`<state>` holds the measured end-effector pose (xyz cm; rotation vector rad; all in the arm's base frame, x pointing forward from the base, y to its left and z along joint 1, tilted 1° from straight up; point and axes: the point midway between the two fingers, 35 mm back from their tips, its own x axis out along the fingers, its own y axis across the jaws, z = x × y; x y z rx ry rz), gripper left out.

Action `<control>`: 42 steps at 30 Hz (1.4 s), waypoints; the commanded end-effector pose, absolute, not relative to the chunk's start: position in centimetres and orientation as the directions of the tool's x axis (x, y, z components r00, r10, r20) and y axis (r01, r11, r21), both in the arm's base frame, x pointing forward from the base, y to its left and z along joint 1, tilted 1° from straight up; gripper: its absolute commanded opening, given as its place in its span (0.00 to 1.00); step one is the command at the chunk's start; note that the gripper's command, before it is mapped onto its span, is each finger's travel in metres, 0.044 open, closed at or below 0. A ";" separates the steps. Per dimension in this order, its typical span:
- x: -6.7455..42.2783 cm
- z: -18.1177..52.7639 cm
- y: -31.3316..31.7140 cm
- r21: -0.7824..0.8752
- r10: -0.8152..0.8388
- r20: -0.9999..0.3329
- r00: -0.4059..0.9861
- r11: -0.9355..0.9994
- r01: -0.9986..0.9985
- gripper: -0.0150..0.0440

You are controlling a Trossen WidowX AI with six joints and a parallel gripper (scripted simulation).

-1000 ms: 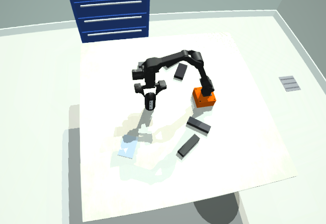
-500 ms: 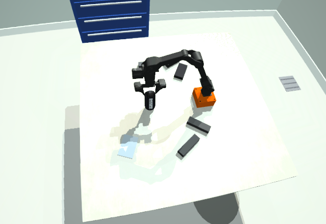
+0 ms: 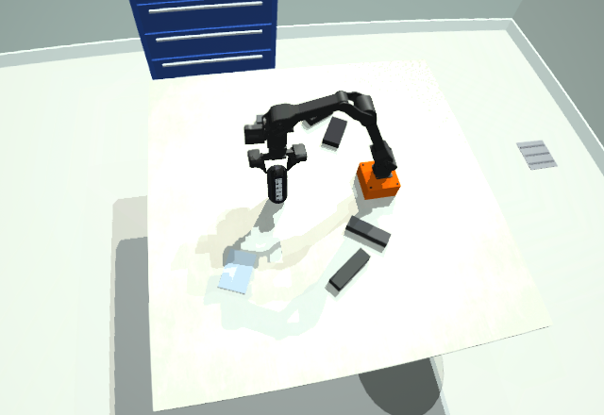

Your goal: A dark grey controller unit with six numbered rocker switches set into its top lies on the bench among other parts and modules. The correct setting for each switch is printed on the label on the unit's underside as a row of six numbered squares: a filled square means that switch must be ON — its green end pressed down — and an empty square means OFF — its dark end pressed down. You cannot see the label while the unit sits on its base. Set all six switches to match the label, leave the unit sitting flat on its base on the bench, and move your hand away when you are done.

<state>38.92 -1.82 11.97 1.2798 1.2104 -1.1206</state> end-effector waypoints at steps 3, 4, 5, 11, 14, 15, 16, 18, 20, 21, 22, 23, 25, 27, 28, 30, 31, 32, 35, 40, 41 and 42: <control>38.9 11.5 -2.4 0.062 0.041 -0.997 0.061 0.012 0.998 0.83; 38.9 11.5 -2.5 0.062 0.038 -0.997 0.061 0.012 0.998 0.83; 38.9 11.5 -2.6 0.062 0.036 -0.997 0.061 0.012 0.998 0.83; 38.9 11.4 -3.0 0.062 0.021 -0.998 0.062 0.012 0.998 0.83; 38.9 11.3 -3.2 0.062 0.014 -0.998 0.062 0.012 0.998 0.83; 38.9 11.3 -3.3 0.062 0.011 -0.998 0.062 0.012 0.998 0.83; 38.9 11.3 -3.4 0.062 0.009 -0.998 0.062 0.012 0.998 0.83; 38.9 11.2 -3.5 0.062 0.004 -0.998 0.062 0.012 0.998 0.83; 39.0 11.2 -3.6 0.062 -0.001 -0.998 0.062 0.012 0.998 0.83; 39.0 11.2 -3.7 0.062 -0.003 -0.998 0.062 0.012 0.998 0.83; 39.0 11.1 -3.8 0.062 -0.006 -0.998 0.062 0.012 0.998 0.83; 39.0 11.1 -3.8 0.062 -0.008 -0.998 0.062 0.012 0.998 0.83; 39.0 11.1 -4.0 0.062 -0.011 -0.998 0.062 0.012 0.998 0.83; 39.0 11.0 -4.1 0.062 -0.012 -0.998 0.062 0.012 0.998 0.83; 39.0 11.0 -4.2 0.062 -0.012 -0.998 0.062 0.012 0.998 0.83; 39.0 10.9 -4.4 0.062 -0.012 -0.998 0.062 0.012 0.998 0.83; 39.0 10.9 -4.4 0.062 -0.012 -0.998 0.062 0.012 0.998 0.83; 39.0 10.9 -4.5 0.062 -0.012 -0.998 0.062 0.012 0.998 0.83; 39.0 10.8 -4.7 0.062 -0.012 -0.998 0.062 0.012 0.998 0.83; 39.0 10.6 -5.1 0.062 -0.013 -0.998 0.062 0.012 0.998 0.83; 39.0 10.6 -5.2 0.062 -0.013 -0.998 0.062 0.012 0.998 0.83; 39.0 10.6 -5.3 0.062 -0.013 -0.998 0.062 0.012 0.998 0.83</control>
